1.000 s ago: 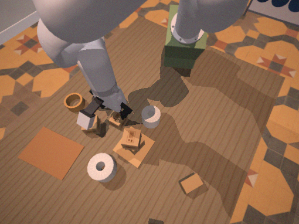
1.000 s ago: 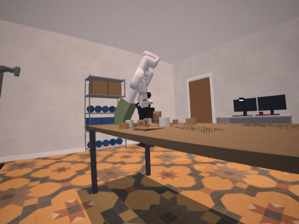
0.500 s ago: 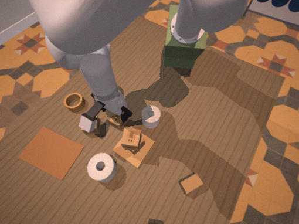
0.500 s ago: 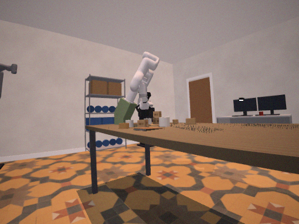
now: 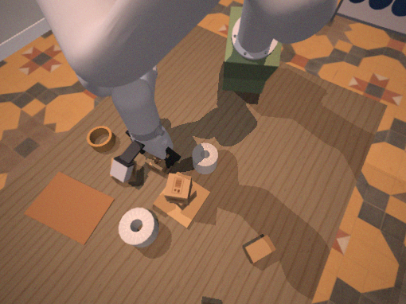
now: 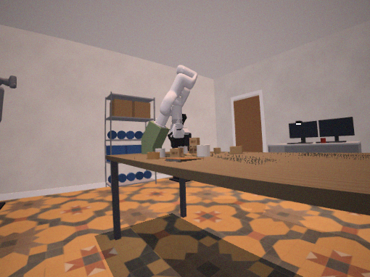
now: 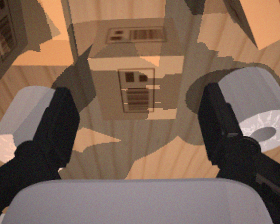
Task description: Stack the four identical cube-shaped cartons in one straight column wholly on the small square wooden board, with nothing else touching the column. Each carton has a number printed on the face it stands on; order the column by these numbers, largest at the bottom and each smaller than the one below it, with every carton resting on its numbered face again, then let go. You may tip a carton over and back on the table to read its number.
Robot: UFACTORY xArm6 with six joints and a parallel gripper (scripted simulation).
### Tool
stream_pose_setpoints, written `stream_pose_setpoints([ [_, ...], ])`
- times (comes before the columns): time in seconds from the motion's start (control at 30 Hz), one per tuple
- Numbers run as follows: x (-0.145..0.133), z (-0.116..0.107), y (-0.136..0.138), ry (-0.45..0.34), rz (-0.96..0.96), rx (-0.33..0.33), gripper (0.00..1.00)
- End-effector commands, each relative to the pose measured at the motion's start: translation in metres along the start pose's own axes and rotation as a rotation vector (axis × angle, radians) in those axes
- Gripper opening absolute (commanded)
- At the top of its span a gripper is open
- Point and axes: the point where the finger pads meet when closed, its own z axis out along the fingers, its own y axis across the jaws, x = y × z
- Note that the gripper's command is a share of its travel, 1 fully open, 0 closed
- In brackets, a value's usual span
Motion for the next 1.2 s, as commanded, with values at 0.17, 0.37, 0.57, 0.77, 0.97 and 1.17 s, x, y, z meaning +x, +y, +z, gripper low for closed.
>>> stream_pose_setpoints([
  [0.17,0.002,0.010,0.000,0.007,0.000,-0.001,1.00],
  [0.37,0.002,0.016,0.000,0.007,0.000,0.000,1.00],
  [0.57,0.001,0.022,0.000,0.007,0.000,-0.001,1.00],
  [0.77,0.001,0.025,0.000,0.007,0.000,-0.001,1.00],
  [0.97,0.001,0.029,0.000,0.006,0.000,-0.002,1.00],
  [1.17,0.000,0.032,0.000,0.006,-0.001,-0.003,1.00],
])
